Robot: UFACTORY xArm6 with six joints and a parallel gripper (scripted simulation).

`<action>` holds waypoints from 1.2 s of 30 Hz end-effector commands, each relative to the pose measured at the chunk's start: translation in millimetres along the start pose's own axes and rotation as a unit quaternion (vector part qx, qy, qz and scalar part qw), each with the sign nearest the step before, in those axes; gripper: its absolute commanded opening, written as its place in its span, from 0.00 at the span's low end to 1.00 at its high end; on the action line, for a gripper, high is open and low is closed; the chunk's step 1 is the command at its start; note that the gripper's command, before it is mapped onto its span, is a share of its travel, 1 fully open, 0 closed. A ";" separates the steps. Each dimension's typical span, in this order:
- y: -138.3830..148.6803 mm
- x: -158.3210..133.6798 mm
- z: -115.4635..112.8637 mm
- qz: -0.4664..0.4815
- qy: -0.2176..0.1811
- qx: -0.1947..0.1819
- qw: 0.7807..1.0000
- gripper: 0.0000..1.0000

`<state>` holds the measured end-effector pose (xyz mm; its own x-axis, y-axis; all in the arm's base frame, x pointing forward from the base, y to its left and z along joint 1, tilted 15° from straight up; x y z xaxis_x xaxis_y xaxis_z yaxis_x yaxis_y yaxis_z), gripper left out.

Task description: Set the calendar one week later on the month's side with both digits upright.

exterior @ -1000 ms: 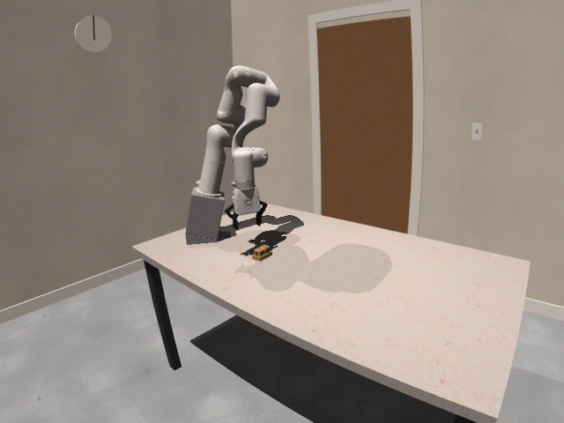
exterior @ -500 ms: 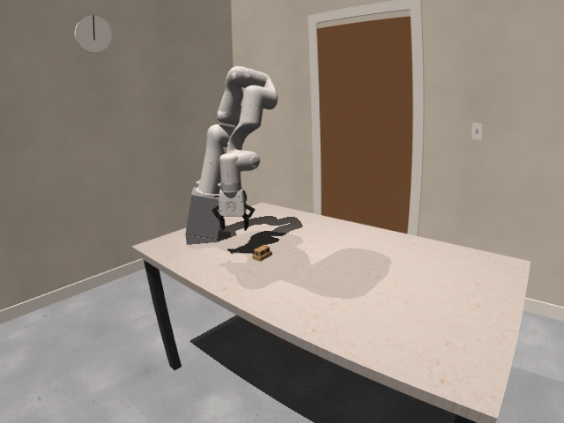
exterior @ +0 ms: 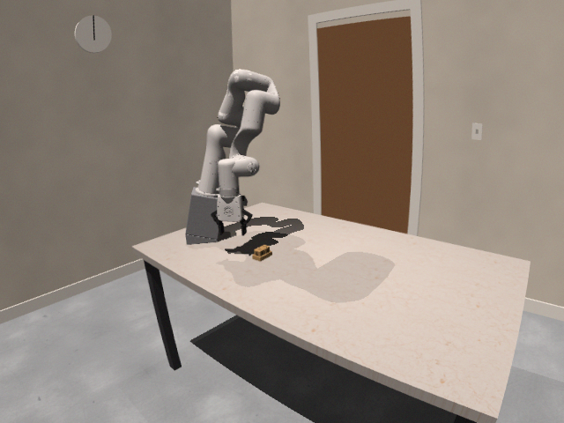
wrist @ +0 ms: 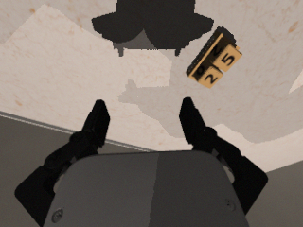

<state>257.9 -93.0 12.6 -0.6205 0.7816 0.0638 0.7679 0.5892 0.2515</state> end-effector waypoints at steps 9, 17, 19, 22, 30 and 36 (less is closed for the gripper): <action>-0.6 -1.5 43.3 0.000 -0.004 -0.002 1.000 1.00; -0.6 -1.5 45.4 0.000 -0.004 -0.002 1.000 1.00; -0.6 -1.5 48.4 0.000 -0.004 -0.002 1.000 1.00; -0.5 -1.6 55.9 0.000 -0.004 -0.002 1.000 1.00; -0.4 -1.7 74.3 0.000 -0.004 -0.002 1.000 1.00; -0.4 -1.7 76.4 0.000 -0.004 -0.002 1.000 1.00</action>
Point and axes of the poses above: the point where the finger pads meet when closed, its own z axis out along the fingers, its own y axis across the jaws, x = y × z, the point moved 9 cm from there along -z, back along the fingers, and after that the axes turned 9 degrees about -z, right-handed, at the moved point
